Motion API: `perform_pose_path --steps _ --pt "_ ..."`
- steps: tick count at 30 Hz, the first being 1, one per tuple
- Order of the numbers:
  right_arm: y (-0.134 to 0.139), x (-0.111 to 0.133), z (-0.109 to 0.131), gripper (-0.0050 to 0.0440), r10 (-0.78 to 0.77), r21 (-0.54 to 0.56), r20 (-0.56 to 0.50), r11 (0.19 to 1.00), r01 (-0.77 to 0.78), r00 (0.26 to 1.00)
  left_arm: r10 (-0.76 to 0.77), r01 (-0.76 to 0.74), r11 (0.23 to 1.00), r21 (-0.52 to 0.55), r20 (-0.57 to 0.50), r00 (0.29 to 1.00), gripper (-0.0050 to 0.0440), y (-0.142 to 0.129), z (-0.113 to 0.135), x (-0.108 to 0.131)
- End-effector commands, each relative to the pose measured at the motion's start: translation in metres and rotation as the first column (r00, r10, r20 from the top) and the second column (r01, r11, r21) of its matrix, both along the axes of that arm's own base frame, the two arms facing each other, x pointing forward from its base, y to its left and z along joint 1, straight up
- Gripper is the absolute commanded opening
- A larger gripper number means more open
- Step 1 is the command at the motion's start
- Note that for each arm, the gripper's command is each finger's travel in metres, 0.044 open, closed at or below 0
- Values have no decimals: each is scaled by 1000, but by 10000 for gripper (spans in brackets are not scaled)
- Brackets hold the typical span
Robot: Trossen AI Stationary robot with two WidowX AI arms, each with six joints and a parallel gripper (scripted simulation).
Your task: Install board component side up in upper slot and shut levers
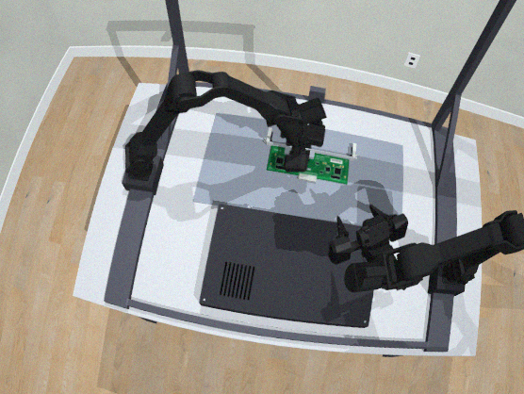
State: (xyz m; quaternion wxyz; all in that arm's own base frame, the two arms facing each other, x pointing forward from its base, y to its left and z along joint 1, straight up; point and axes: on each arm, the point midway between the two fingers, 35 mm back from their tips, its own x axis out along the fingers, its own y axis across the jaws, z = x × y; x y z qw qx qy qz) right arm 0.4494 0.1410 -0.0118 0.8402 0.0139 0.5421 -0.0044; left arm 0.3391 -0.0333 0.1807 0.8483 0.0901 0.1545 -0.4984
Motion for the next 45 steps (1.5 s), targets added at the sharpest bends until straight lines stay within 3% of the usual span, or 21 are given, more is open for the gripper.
perform_pose_path --steps 1,14,16,18,23,26,29,31,34,38,45 --pt "4 11 11 153 3 10 37 1000 -4 999 -5 5 1000 6 26 1000 400 0 7 2" --pt "3 7 17 79 2 13 45 1000 -3 999 -5 5 1000 6 26 1000 400 0 7 2" --pt "4 11 28 31 2 19 61 1000 -3 998 -5 5 1000 6 26 1000 400 0 7 2" --pt "4 11 38 79 2 20 64 1000 -3 998 -5 5 1000 6 26 1000 400 0 7 2" --pt "4 10 70 81 2 21 65 1000 -3 998 -5 5 1000 6 26 1000 400 0 7 2" --pt "1 7 69 81 2 16 56 1000 -3 998 -5 5 1000 6 21 1000 400 -1 8 2" --pt "-12 5 65 81 4 16 47 1000 -5 999 -1 1 1000 8 -68 998 400 -12 -1 0" --pt "-12 5 65 81 4 16 47 1000 -5 999 -1 1 1000 8 -68 998 400 -12 -1 0" --pt "-31 4 62 81 4 13 46 1000 -5 999 11 -8 1000 16 -223 975 400 -30 -19 -6" --pt "-56 3 59 81 5 11 46 1000 -5 999 53 -28 998 64 -431 901 400 -58 -38 -18" --pt "-72 2 57 81 11 -12 48 1000 -10 999 187 -62 977 205 -672 717 400 -94 -66 -46"
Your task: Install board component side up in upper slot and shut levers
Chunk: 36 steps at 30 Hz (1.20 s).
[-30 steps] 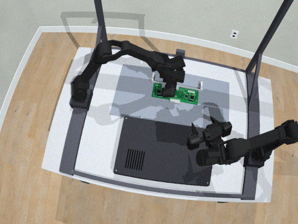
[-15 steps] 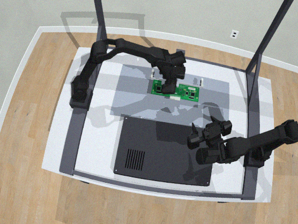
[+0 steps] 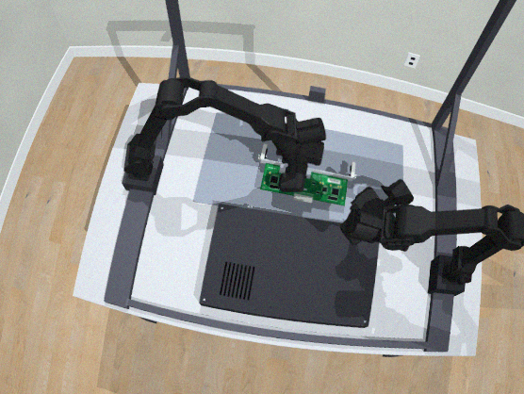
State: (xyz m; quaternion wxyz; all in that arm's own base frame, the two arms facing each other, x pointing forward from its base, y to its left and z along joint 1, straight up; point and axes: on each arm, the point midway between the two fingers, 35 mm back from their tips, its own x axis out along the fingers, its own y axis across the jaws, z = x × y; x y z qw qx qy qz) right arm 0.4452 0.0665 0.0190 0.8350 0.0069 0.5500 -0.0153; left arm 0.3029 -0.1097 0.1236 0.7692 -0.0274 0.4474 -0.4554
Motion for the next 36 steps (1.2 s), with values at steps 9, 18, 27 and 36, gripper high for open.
perform_pose_path --steps 9,18,27,36 --pt "-8 6 26 81 24 11 67 1000 -24 997 212 -110 949 295 -339 917 400 -45 -35 -48" --pt "-18 8 28 81 24 11 73 1000 -25 997 490 -208 765 610 -340 803 400 -60 -54 -95" --pt "-17 8 28 81 24 10 74 1000 -25 997 668 -338 534 775 -142 730 400 -60 -60 -129" --pt "-17 8 28 81 24 10 74 1000 -25 997 748 -556 314 769 160 644 400 -57 -53 -152"
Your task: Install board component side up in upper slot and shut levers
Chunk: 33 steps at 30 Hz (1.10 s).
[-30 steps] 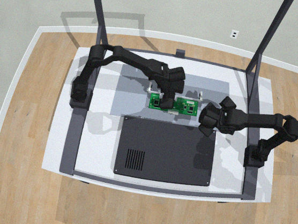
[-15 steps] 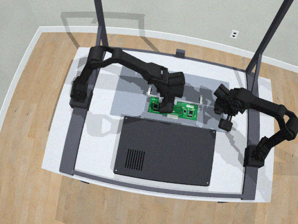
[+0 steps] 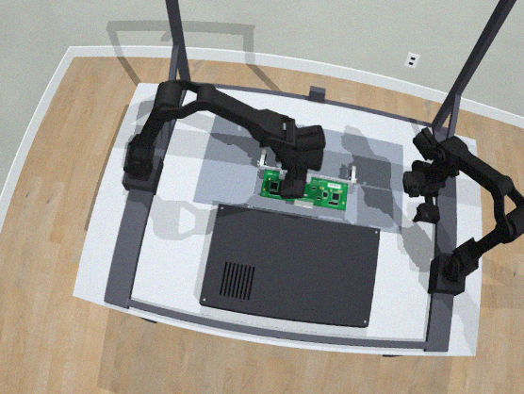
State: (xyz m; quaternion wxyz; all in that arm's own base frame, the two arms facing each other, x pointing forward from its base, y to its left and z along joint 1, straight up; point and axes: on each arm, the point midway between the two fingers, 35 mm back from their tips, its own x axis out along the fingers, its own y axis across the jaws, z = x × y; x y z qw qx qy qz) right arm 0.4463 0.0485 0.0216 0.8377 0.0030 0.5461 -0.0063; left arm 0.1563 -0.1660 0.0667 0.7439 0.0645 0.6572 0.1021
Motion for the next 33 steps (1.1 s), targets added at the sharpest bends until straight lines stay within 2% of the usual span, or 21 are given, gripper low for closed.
perform_pose_path --steps 1,7,11,16,18,21,24,31,33 --pt "1 7 26 81 5 8 65 1000 -5 998 39 -44 997 56 75 996 400 -1 4 -5" --pt "1 7 20 81 2 6 51 1000 -2 999 70 -115 986 119 331 941 400 -2 18 -18" --pt "1 7 20 81 2 6 51 1000 -2 999 71 -133 987 94 488 870 400 -7 30 -25" --pt "1 7 20 81 2 6 51 1000 -2 999 79 -115 993 12 656 750 400 -16 46 -33" --pt "1 7 20 81 2 6 51 1000 -2 999 79 -115 993 12 656 750 400 -16 46 -33" --pt "1 7 20 81 2 6 51 1000 -2 999 88 -82 996 -44 735 672 400 -22 55 -39" --pt "1 7 20 81 2 6 51 1000 -2 999 104 -53 994 -91 772 627 400 -28 62 -43" --pt "1 7 20 81 2 6 51 1000 -2 999 107 -44 994 -101 781 615 400 -28 64 -45" --pt "3 12 34 81 5 9 76 1000 -5 997 120 -47 992 -117 779 616 400 -26 68 -43"
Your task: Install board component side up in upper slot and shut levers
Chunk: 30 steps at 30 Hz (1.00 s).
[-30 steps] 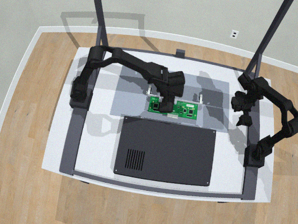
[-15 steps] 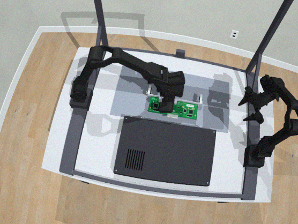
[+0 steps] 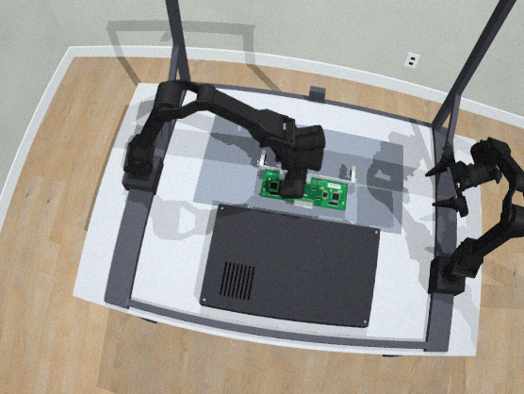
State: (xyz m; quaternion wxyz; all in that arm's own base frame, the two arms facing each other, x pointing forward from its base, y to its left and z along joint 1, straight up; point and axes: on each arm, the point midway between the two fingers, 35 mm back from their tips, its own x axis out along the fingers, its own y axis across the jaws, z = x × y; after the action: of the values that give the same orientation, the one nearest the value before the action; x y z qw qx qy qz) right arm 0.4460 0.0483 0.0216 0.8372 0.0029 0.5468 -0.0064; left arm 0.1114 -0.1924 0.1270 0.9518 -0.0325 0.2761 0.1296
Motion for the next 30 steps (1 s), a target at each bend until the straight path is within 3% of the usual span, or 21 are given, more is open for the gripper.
perform_pose_path --steps 1,12,30 --pt "3 12 34 81 5 9 78 1000 -5 997 3 -3 999 -32 10 1000 400 0 8 2" --pt "-24 5 10 81 5 5 43 1000 -5 999 4 -3 1000 -25 11 1000 400 5 -2 15" --pt "-32 6 14 81 9 -26 67 1000 -7 998 5 -5 1000 -23 16 1000 400 14 -24 50"
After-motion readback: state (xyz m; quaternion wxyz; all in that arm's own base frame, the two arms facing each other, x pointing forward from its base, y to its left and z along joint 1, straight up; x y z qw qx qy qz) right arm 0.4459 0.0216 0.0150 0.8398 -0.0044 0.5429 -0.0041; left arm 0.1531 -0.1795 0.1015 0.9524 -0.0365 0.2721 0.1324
